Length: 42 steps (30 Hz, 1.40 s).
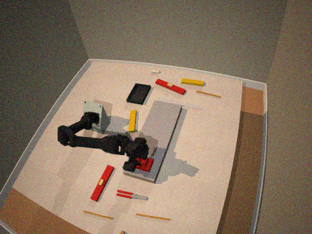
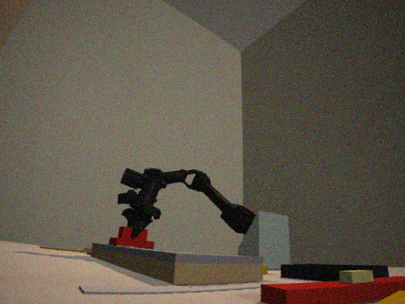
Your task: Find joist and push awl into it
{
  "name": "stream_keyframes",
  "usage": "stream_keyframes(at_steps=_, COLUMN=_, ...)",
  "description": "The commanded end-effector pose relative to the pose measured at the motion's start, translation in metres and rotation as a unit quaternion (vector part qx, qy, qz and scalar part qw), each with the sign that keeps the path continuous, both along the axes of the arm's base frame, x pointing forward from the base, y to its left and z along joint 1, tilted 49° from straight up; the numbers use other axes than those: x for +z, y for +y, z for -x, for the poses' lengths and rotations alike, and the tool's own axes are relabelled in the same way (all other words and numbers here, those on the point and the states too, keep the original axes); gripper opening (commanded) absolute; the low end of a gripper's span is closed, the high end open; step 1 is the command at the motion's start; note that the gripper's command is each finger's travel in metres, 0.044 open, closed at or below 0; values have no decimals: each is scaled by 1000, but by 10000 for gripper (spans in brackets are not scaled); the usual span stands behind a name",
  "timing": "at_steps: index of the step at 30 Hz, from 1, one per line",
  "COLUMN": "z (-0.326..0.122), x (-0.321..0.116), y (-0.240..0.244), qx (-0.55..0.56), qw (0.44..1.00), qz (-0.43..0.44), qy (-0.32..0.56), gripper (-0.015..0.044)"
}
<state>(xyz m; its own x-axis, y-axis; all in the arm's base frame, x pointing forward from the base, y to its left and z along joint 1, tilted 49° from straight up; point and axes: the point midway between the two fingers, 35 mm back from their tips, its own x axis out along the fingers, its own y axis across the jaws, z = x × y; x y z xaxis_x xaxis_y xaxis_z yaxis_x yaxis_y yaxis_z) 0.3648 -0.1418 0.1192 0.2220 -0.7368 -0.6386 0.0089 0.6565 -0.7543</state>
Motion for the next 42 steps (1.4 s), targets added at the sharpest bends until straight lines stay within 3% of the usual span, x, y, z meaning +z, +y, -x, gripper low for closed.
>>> stream_keyframes(at_steps=1, z=0, x=11, y=-10, qx=-5, qw=1000, qz=4, qy=-4, gripper=0)
stream_keyframes(at_steps=17, z=-1, x=12, y=-4, qx=-3, qw=1000, qz=1, qy=-2, gripper=0)
stream_keyframes(at_steps=35, z=-5, x=74, y=62, qx=-5, qw=1000, qz=2, qy=-3, gripper=0)
stream_keyframes(at_steps=42, z=-11, x=66, y=77, qx=13, qw=1000, qz=-5, qy=11, gripper=0)
